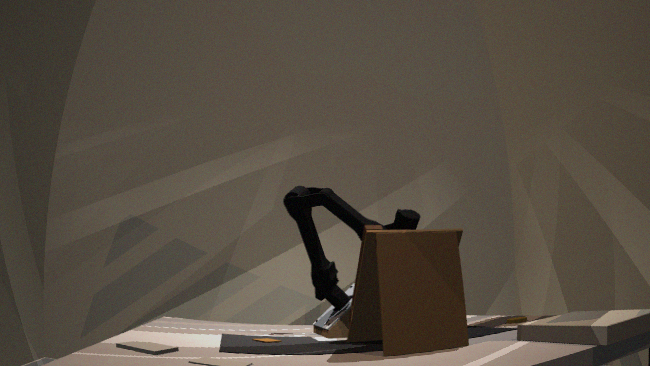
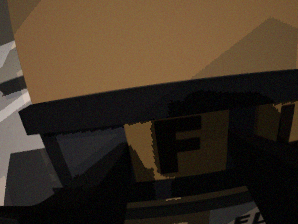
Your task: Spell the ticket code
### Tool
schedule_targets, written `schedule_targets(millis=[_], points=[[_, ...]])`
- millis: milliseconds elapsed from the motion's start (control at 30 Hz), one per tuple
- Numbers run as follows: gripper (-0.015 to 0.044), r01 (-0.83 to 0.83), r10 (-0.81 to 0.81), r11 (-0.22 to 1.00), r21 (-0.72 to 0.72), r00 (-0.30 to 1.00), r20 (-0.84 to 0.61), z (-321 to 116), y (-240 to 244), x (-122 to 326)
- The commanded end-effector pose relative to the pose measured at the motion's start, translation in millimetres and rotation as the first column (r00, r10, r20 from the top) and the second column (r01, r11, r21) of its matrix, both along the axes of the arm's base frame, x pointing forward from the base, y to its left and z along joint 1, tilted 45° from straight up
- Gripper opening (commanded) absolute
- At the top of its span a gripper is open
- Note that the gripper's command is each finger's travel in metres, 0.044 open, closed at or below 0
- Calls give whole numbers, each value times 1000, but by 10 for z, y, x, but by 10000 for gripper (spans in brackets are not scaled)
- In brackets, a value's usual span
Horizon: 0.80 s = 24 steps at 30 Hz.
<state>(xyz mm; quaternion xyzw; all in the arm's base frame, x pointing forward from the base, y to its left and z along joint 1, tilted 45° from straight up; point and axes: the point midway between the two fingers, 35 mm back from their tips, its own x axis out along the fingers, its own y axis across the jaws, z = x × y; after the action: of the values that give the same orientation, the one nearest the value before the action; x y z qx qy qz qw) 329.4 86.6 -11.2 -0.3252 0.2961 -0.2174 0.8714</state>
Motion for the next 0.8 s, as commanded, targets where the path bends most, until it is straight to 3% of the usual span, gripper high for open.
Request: schedule_targets(millis=[0, 500, 767], points=[[0, -4, 4, 1000, -1, 1000, -4, 13, -19, -17], [0, -4, 4, 1000, -1, 1000, -4, 64, -72, -31], [210, 0, 0, 1000, -1, 1000, 0, 60, -62, -17]])
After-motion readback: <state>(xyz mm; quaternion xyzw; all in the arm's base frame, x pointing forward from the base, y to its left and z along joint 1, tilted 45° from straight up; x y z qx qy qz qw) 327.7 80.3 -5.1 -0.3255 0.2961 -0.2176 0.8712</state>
